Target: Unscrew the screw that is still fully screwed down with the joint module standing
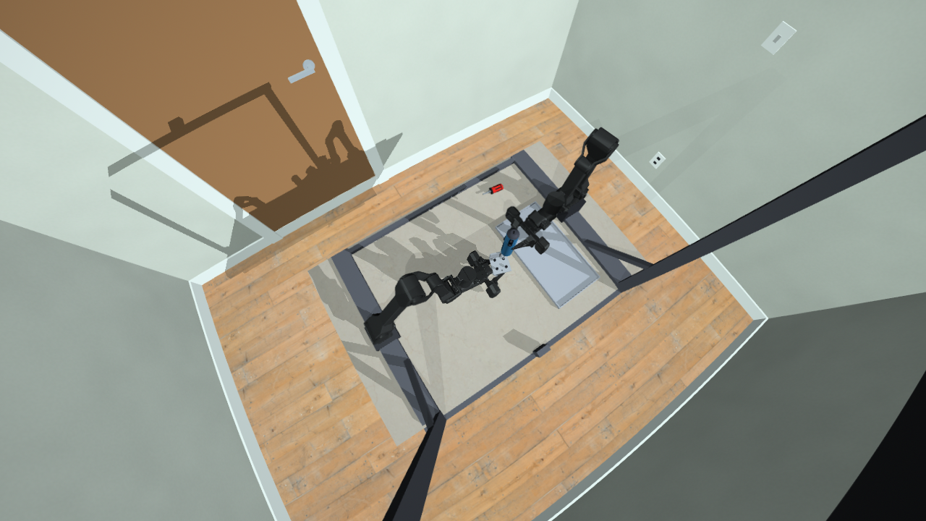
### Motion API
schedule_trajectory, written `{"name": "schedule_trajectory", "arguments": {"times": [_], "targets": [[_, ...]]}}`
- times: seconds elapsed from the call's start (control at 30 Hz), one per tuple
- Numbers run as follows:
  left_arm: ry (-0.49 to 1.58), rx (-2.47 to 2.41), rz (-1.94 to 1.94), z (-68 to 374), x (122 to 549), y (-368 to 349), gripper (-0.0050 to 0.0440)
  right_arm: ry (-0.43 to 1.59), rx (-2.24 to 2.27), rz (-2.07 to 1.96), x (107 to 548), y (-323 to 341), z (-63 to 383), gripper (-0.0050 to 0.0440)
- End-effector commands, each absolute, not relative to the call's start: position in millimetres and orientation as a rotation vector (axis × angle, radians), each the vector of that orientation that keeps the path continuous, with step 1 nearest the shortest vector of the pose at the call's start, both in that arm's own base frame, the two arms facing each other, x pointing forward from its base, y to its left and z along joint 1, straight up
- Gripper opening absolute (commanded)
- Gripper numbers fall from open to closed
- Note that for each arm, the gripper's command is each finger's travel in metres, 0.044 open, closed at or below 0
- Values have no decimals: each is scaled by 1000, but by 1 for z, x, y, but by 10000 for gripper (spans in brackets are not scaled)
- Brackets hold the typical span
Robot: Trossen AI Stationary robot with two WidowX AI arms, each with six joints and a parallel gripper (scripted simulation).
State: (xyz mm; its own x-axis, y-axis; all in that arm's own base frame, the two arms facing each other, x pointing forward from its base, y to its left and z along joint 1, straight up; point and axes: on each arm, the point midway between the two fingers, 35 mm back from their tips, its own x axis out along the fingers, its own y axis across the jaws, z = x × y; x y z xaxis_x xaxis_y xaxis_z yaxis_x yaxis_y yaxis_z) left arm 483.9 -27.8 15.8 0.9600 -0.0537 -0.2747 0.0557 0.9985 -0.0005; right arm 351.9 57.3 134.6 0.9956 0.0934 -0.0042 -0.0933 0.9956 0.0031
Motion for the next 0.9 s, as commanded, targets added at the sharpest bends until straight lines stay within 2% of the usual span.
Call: {"name": "schedule_trajectory", "arguments": {"times": [0.0, 0.67, 0.87], "targets": [[252, 7, -57, 27, 487, -28, 243, -21, 9, 97, 352, 58, 138, 161], [252, 7, -57, 27, 487, -28, 243, -18, 14, 97, 350, 59, 122, 161], [252, 7, -57, 27, 487, -28, 243, -48, 2, 98, 353, 58, 136, 161]]}}
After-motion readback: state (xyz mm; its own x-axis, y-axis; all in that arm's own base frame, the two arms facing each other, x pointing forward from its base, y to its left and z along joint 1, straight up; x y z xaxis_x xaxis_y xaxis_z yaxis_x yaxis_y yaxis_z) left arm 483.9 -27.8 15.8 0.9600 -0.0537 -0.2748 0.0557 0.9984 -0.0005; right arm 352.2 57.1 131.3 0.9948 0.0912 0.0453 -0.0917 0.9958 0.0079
